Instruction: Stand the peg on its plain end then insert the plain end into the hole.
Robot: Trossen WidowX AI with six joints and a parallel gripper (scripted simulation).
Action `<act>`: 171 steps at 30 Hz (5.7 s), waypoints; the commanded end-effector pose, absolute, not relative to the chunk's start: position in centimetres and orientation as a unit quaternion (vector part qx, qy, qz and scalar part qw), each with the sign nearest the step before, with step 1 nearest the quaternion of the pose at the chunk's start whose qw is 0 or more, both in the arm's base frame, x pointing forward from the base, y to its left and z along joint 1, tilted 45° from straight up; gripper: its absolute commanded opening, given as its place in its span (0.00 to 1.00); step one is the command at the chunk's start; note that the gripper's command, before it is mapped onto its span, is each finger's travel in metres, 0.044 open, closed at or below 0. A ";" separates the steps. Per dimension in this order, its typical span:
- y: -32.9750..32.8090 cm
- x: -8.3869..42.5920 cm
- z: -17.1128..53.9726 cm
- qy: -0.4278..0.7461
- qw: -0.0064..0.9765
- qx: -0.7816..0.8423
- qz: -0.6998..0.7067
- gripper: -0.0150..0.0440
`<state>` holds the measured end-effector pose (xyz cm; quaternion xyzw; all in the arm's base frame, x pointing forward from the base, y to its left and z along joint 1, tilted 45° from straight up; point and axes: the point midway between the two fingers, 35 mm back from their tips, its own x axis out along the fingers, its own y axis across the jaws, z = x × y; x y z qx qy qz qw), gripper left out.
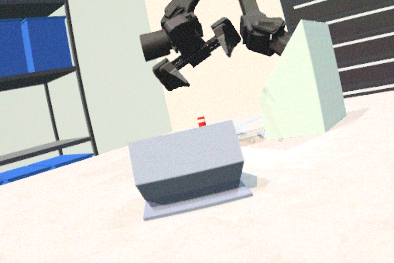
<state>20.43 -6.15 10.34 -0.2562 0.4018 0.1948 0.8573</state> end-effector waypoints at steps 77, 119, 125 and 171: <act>-13.0 23.1 5.9 0.681 0.584 -0.428 -0.103 1.00; -14.9 23.0 4.4 0.681 0.583 -0.429 -0.109 0.25; -13.8 23.2 5.3 0.681 0.585 -0.428 -0.106 0.25; -6.4 27.5 8.8 0.645 0.604 -0.468 0.004 0.25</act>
